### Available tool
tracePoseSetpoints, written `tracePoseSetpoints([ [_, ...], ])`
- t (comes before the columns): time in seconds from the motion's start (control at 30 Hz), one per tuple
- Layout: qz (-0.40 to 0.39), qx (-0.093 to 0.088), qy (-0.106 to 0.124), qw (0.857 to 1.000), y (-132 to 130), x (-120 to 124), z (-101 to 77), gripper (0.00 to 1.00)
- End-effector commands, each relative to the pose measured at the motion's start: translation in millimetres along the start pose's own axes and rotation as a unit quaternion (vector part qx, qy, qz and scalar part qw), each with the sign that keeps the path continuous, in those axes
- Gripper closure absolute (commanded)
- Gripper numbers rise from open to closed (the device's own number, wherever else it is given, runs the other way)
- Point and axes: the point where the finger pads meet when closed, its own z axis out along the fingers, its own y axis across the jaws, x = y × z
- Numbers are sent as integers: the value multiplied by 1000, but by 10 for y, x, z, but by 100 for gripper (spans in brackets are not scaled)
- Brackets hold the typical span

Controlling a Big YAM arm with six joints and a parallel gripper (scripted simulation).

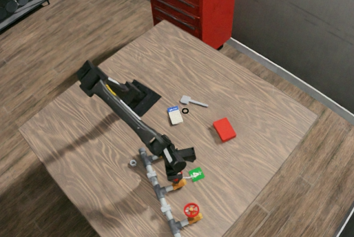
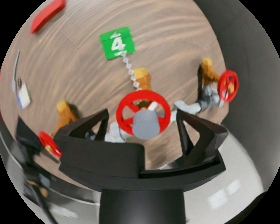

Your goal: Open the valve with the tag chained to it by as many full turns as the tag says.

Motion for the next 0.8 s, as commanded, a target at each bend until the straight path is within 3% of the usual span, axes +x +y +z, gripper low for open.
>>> tracePoseSetpoints([
  [0.0, 178, 8, -2, 984, -102, 2, -74, 0],
  [0.13, 289, 8, -5, 957, -103, 2, -75, 0],
  [0.27, 395, 8, -8, 919, -104, 2, -75, 0],
  [0.33, 395, 8, -8, 919, -104, 2, -75, 0],
  [0.37, 459, 8, -8, 888, -105, 2, -76, 0],
  [0.57, 601, 7, -12, 799, -105, 2, -76, 0],
  [0.77, 725, 4, -16, 688, -140, -5, -88, 0],
])
